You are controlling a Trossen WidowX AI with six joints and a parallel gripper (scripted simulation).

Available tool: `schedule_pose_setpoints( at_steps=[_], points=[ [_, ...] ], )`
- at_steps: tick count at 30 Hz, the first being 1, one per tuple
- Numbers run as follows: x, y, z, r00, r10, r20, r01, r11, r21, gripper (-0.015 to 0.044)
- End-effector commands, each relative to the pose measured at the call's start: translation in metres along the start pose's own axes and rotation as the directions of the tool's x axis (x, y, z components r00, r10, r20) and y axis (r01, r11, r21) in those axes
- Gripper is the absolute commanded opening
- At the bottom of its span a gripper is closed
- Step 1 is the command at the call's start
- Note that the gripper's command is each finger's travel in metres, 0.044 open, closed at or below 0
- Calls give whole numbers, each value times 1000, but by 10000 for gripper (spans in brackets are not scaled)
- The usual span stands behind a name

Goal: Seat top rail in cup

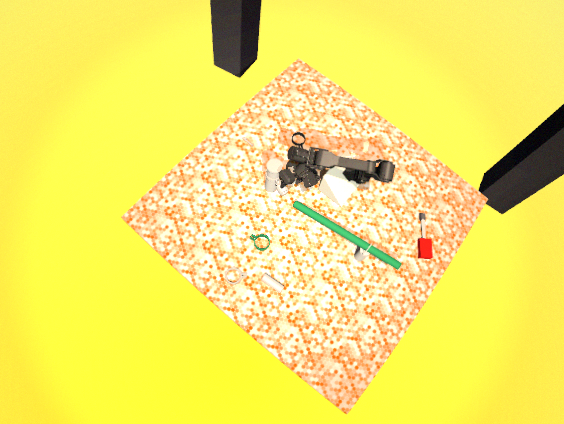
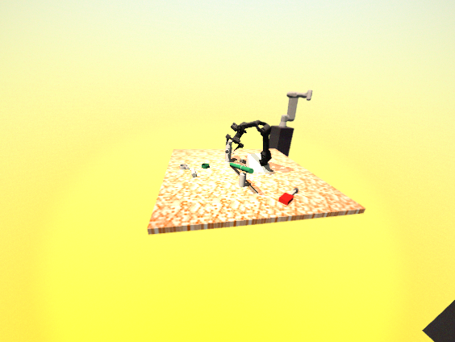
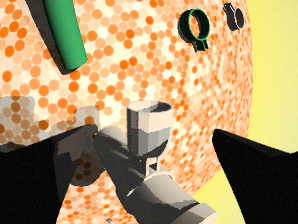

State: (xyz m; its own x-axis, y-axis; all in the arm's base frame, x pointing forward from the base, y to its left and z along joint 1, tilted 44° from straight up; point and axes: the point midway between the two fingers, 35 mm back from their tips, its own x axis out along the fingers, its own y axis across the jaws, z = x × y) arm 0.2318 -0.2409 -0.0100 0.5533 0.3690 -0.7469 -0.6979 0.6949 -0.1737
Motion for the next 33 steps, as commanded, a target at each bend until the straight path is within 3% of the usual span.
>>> schedule_pose_setpoints(
  at_steps=[1,33],
  points=[
    [3,1,0,1000,-9,2,9,1000,3,440],
    [54,-1,0,1000,-10,2,10,1000,2,440]
  ],
)
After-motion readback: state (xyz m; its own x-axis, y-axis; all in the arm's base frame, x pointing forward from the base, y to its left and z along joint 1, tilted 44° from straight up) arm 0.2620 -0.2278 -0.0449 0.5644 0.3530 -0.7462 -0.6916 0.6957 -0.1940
